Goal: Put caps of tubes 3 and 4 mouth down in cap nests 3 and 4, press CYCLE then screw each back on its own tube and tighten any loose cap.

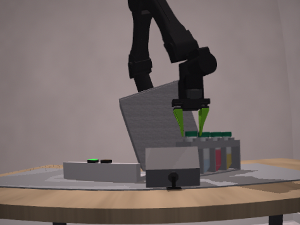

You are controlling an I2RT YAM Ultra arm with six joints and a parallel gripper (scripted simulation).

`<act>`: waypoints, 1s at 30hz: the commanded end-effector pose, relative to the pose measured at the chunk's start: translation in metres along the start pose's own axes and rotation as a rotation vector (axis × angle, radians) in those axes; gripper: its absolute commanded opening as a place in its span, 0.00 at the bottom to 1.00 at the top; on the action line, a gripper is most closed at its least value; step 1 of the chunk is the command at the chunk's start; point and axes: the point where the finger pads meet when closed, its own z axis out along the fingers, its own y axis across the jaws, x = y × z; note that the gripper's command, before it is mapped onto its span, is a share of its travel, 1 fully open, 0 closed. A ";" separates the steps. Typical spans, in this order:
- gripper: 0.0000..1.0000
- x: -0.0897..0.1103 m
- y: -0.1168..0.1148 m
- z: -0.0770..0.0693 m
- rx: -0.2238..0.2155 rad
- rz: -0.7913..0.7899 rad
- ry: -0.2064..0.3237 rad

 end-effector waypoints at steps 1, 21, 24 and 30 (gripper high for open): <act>0.49 -0.004 0.001 -0.005 -0.006 0.008 -0.014; 0.49 -0.004 0.001 -0.006 -0.002 -0.592 -0.016; 0.49 -0.004 0.001 -0.006 -0.001 -0.712 -0.016; 0.49 -0.004 0.001 -0.006 0.001 -0.952 -0.016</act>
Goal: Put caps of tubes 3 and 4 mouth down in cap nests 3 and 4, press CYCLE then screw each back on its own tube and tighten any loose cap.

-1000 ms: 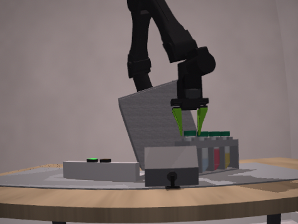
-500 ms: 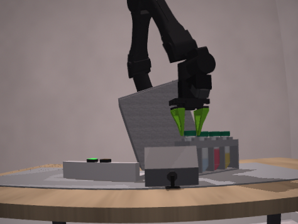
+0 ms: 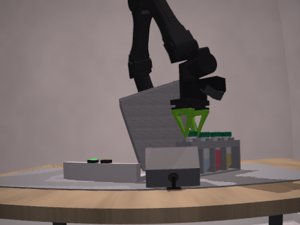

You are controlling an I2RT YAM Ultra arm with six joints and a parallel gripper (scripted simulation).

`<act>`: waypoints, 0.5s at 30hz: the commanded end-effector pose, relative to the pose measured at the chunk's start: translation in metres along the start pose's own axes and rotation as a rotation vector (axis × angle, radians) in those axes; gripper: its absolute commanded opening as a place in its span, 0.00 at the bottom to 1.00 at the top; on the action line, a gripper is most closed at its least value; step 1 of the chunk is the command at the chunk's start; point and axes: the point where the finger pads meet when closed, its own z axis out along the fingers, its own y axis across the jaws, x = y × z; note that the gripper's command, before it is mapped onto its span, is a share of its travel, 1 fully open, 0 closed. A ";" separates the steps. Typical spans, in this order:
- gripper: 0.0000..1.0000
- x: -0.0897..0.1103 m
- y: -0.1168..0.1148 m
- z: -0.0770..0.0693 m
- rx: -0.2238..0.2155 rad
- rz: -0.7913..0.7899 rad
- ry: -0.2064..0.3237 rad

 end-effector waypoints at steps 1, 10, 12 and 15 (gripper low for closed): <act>0.49 -0.005 -0.003 -0.006 0.008 -0.163 -0.017; 0.49 -0.005 -0.003 -0.006 0.011 -0.483 -0.015; 0.49 -0.005 -0.003 -0.006 0.011 -0.563 -0.015; 0.49 -0.005 -0.003 -0.006 0.012 -0.683 -0.014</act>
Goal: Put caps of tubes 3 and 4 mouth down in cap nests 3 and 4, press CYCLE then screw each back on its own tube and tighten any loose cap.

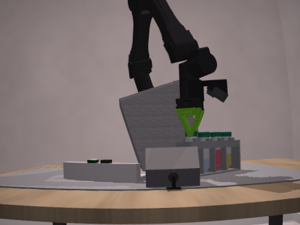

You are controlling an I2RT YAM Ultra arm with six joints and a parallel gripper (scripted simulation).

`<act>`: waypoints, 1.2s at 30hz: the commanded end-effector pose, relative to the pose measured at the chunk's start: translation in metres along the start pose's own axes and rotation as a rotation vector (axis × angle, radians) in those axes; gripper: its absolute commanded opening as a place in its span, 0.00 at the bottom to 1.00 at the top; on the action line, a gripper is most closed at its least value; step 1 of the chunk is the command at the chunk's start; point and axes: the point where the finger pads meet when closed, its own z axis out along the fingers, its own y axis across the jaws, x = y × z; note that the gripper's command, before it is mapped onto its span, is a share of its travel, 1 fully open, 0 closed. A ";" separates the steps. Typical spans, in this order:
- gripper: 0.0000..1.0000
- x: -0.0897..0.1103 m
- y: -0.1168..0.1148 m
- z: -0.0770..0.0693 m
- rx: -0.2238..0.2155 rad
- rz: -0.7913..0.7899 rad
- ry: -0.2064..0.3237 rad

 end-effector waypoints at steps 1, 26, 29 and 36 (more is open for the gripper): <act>0.49 -0.003 -0.005 -0.006 0.015 -0.202 -0.010; 0.00 -0.002 -0.005 -0.006 0.018 -0.820 -0.005; 0.00 -0.002 -0.005 -0.006 0.018 -0.820 -0.005; 0.00 -0.002 -0.005 -0.006 0.018 -0.820 -0.005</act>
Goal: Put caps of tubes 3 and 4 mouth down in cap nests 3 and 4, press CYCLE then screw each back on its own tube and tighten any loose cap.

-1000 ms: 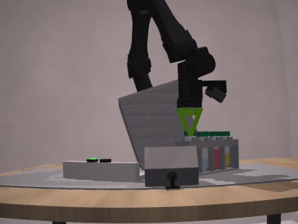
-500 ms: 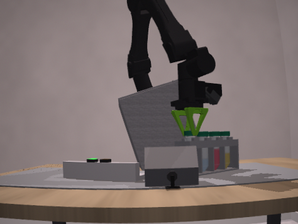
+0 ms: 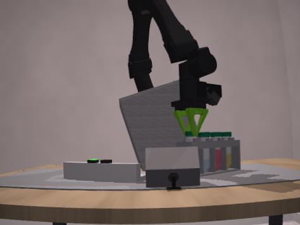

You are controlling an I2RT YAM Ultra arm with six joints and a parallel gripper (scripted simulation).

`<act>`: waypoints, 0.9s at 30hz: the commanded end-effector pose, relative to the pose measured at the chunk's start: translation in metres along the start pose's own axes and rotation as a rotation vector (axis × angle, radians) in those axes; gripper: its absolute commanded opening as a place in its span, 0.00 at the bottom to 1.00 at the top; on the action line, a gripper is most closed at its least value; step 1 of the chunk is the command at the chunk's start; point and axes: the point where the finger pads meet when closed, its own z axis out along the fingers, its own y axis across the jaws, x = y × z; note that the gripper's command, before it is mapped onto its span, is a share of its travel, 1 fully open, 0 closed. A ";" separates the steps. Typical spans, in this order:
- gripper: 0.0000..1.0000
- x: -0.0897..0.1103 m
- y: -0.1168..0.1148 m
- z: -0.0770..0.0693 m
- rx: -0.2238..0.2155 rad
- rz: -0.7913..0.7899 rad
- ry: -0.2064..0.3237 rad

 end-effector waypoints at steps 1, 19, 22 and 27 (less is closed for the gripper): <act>0.00 0.002 -0.005 -0.006 0.019 -0.001 0.002; 0.00 0.002 -0.005 -0.006 0.019 0.649 -0.004; 0.00 0.002 -0.005 -0.006 0.019 0.799 -0.005; 0.00 0.002 -0.005 -0.006 0.018 1.049 -0.008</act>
